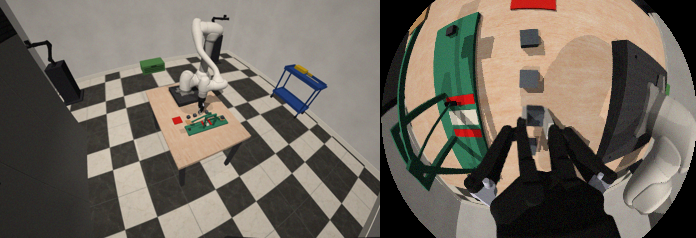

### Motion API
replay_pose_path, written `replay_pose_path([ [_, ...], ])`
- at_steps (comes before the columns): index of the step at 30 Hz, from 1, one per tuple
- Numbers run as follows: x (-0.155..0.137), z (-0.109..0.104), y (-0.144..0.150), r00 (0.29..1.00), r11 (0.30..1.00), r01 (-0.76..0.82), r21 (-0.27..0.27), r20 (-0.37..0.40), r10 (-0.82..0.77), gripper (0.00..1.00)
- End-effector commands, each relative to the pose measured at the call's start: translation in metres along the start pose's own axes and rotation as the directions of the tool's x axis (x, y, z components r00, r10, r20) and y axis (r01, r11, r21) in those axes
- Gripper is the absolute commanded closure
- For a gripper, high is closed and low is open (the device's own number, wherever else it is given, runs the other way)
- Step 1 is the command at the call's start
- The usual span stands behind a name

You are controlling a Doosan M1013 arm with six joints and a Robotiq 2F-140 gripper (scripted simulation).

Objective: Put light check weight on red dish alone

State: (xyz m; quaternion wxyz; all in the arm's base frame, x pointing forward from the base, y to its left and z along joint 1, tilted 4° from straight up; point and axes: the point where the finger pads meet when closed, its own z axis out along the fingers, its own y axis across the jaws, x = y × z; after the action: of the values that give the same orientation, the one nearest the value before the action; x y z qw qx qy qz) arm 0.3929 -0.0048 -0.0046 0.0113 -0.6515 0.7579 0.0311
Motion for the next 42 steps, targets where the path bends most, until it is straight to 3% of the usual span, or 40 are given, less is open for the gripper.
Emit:
replay_pose_path([
  [1,-0.002,-0.019,-0.001,1.0,1.0,0.003,0.002,0.001,-0.003,0.76],
  [5,-0.002,-0.04,-0.001,1.0,1.0,0.003,0.002,0.001,-0.003,0.76],
  [12,-0.002,-0.055,-0.001,1.0,1.0,0.003,0.002,0.001,-0.003,0.76],
  [42,-0.002,-0.056,-0.001,1.0,1.0,0.003,0.002,0.001,-0.003,0.76],
])
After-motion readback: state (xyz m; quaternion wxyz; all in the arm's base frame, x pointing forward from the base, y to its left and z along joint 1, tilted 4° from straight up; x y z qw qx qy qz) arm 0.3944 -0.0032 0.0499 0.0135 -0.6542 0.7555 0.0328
